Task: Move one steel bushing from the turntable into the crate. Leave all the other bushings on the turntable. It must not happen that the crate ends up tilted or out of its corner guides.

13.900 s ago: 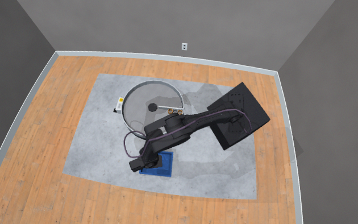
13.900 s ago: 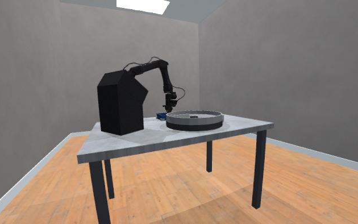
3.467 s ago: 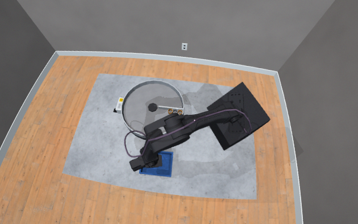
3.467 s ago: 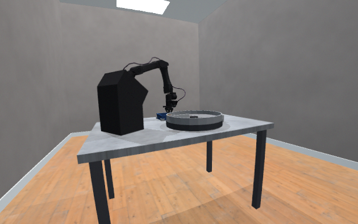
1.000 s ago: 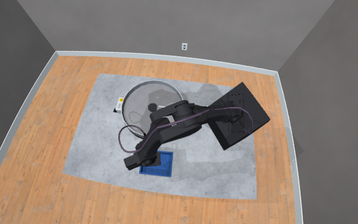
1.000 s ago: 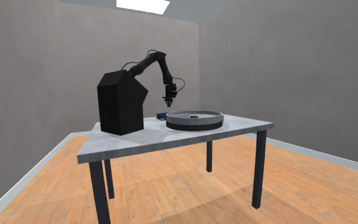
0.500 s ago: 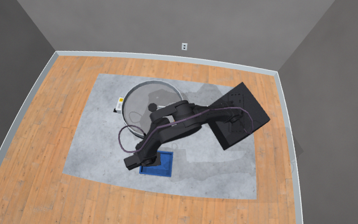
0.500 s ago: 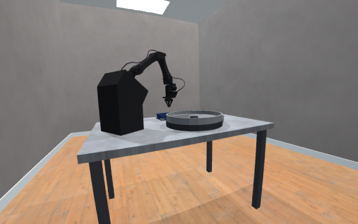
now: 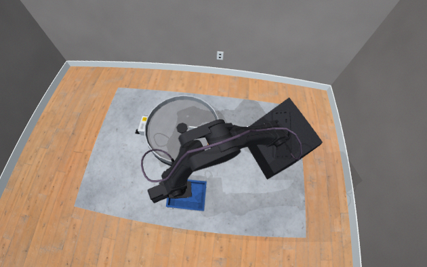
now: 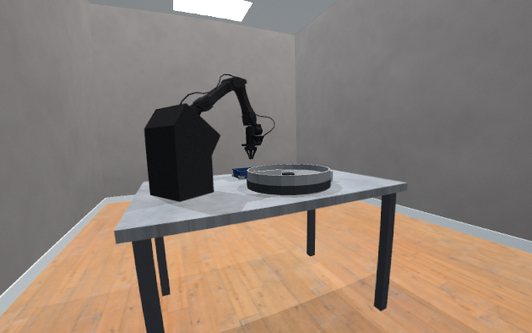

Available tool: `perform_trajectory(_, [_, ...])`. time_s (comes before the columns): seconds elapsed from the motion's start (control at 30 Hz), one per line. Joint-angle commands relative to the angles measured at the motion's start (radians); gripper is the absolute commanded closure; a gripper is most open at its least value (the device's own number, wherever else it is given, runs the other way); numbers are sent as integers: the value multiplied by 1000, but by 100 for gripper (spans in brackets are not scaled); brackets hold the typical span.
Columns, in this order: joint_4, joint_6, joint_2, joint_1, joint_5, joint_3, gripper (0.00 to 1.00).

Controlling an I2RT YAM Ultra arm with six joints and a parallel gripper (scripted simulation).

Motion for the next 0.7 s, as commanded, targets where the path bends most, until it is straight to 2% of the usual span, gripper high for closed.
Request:
perform_trajectory(0.0, [-25,-2,-38,-1,9,-15,86])
perform_trajectory(0.07, [-25,-2,-38,-1,9,-15,86])
perform_trajectory(0.1, [-25,-2,-39,-1,9,-16,0])
perform_trajectory(0.23, [-35,-3,-50,-1,8,-21,0])
perform_trajectory(0.4, [-127,-6,-154,-8,5,-30,0])
perform_trajectory(0.43, [-127,-6,-161,-8,5,-1,0])
perform_trajectory(0.67, [-242,-9,-267,-13,1,18,0])
